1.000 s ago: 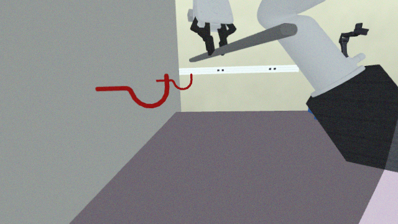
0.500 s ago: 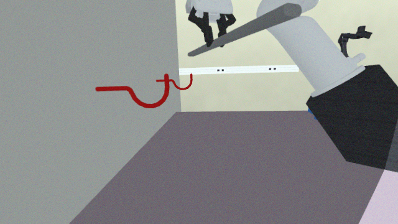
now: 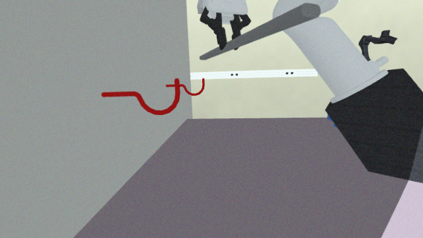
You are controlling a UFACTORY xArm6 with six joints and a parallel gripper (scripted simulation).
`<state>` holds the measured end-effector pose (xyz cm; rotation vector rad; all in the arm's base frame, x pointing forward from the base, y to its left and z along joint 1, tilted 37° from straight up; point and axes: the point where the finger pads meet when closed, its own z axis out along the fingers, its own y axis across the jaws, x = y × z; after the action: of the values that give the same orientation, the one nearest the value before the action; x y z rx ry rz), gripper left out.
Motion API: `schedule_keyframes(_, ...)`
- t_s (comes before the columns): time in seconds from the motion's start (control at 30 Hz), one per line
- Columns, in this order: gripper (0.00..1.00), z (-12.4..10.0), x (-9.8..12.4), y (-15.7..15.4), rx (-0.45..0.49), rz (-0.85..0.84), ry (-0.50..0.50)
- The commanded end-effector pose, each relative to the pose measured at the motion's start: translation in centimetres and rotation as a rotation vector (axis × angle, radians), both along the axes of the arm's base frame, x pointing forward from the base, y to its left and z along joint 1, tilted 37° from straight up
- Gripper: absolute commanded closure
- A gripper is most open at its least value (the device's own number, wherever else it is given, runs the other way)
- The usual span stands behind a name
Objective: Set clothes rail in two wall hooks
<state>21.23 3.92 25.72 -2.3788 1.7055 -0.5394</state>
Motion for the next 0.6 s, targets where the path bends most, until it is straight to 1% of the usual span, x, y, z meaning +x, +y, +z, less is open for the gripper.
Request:
schedule_keyframes(0.0, 1.00, 0.13, 0.03, 0.03, 0.006, -0.008, -0.007)
schedule_keyframes(0.57, 1.00, 0.13, 0.03, 0.02, 0.040, -0.067, -0.036)
